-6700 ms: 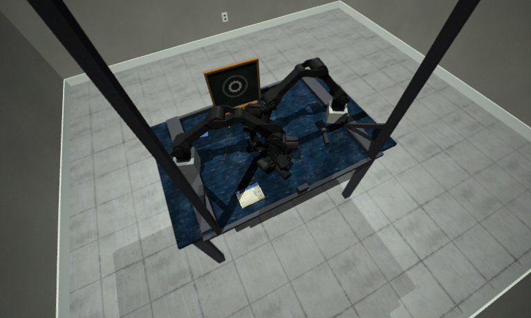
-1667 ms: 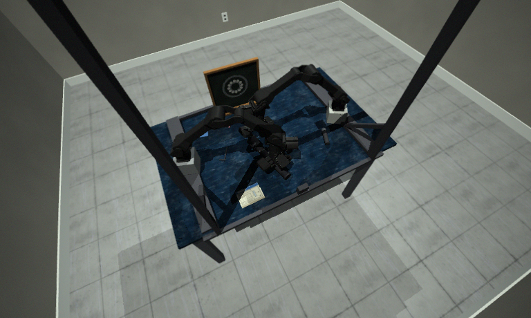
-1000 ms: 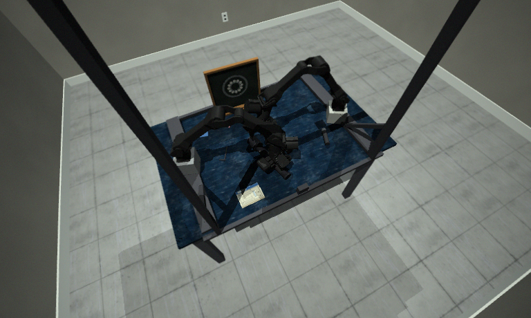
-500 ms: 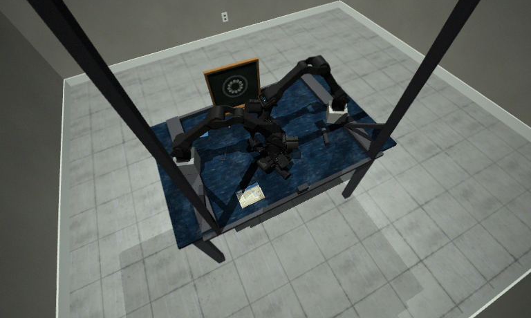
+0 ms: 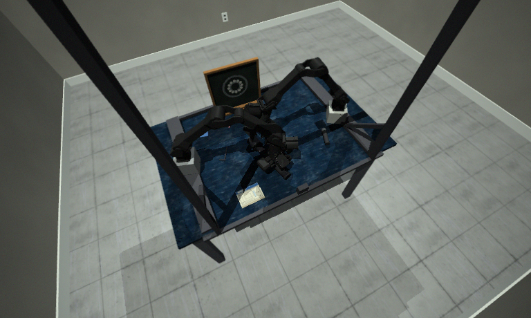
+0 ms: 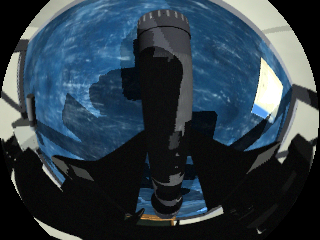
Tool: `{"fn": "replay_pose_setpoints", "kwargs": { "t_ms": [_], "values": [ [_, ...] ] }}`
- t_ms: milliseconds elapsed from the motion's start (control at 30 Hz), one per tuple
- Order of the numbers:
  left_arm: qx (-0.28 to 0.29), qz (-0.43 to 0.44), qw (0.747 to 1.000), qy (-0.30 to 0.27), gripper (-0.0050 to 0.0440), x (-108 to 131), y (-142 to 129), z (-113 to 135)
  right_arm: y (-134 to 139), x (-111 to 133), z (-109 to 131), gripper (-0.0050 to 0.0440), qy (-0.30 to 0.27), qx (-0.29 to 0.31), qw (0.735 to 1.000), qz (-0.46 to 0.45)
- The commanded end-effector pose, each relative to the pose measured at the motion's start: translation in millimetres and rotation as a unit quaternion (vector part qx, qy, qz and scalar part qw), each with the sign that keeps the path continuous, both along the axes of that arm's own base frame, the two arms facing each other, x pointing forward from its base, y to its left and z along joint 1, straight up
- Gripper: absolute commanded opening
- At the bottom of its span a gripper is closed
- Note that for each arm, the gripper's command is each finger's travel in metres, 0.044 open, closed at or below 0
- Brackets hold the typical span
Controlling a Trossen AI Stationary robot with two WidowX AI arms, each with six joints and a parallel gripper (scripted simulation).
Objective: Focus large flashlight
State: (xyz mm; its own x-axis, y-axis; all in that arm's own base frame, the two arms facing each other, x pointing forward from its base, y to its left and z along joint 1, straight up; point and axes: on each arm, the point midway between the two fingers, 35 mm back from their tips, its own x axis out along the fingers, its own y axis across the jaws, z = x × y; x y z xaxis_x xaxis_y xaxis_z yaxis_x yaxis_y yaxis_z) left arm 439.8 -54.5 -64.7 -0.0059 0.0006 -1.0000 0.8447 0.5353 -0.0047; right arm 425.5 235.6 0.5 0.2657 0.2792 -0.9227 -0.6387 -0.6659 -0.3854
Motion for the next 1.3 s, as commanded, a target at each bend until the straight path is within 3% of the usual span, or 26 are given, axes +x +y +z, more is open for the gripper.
{"fn": "replay_pose_setpoints", "kwargs": {
  "t_ms": [0,833,867,1267],
  "values": [
    [-0.003,0.001,1.000,-0.017,0.0130,6.9,-1.3,15.5,4.9,7.7,5.3,0.0337,-0.013,0.007,1.000,-0.001],
    [-0.003,0.001,1.000,-0.017,0.0130,6.9,-1.3,15.5,13.3,17.3,-20.5,0.0337,-0.015,0.007,1.000,-0.003],
    [-0.003,0.001,1.000,-0.017,0.0130,6.9,-1.3,15.5,13.3,17.5,-20.4,0.0226,-0.015,0.007,1.000,-0.003],
    [-0.003,0.001,1.000,-0.017,0.0130,6.9,-1.3,15.5,14.9,19.8,-17.7,0.0226,0.003,-0.014,1.000,-0.003]
  ]
}}
